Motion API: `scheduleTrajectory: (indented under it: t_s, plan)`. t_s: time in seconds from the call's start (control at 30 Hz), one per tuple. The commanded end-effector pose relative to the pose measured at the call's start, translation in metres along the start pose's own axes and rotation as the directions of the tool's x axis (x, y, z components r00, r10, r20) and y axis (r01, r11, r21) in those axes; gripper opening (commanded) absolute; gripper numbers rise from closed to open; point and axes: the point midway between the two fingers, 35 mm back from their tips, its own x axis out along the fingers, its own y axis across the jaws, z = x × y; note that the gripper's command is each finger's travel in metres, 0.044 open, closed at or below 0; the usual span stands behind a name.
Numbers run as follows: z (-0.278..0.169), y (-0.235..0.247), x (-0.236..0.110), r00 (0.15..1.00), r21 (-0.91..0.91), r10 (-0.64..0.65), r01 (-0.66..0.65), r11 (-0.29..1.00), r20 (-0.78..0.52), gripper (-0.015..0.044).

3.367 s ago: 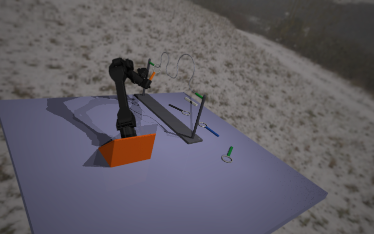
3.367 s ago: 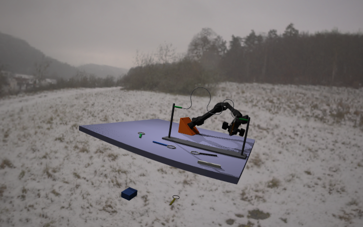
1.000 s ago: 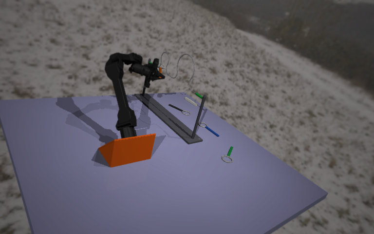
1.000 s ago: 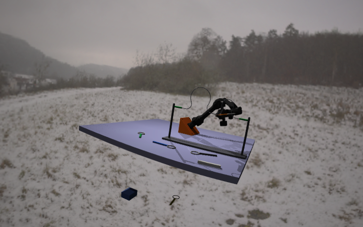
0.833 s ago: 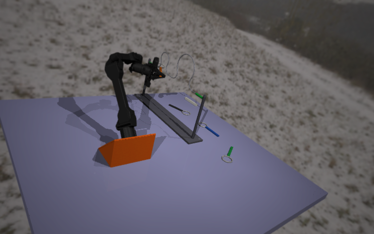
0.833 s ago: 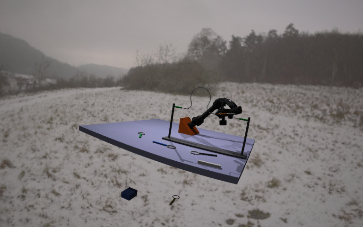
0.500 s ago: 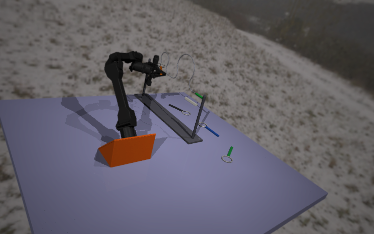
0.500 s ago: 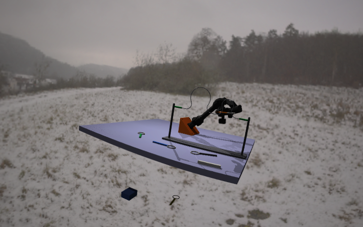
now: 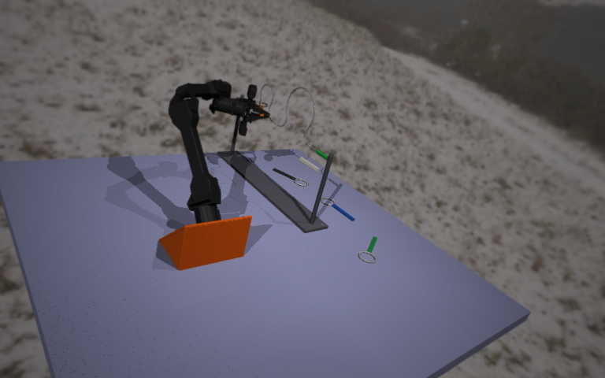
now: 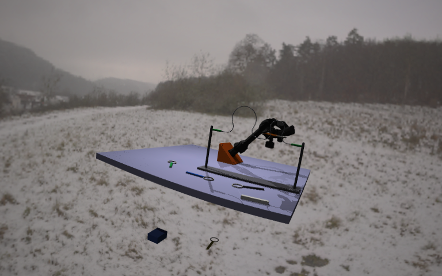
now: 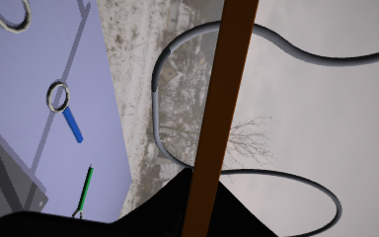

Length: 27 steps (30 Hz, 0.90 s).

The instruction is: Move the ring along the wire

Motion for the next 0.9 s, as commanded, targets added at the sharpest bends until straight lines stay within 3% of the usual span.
scheduleTrajectory:
  t_s: [0.0,0.87]
  plan:
    - [0.000,-0.010,-0.002,1.000,-0.017,-0.025,0.025,1.000,0.002,-0.0150]
    - [0.004,-0.039,-0.005,0.996,-0.168,-0.095,0.094,0.981,0.002,-0.0150]
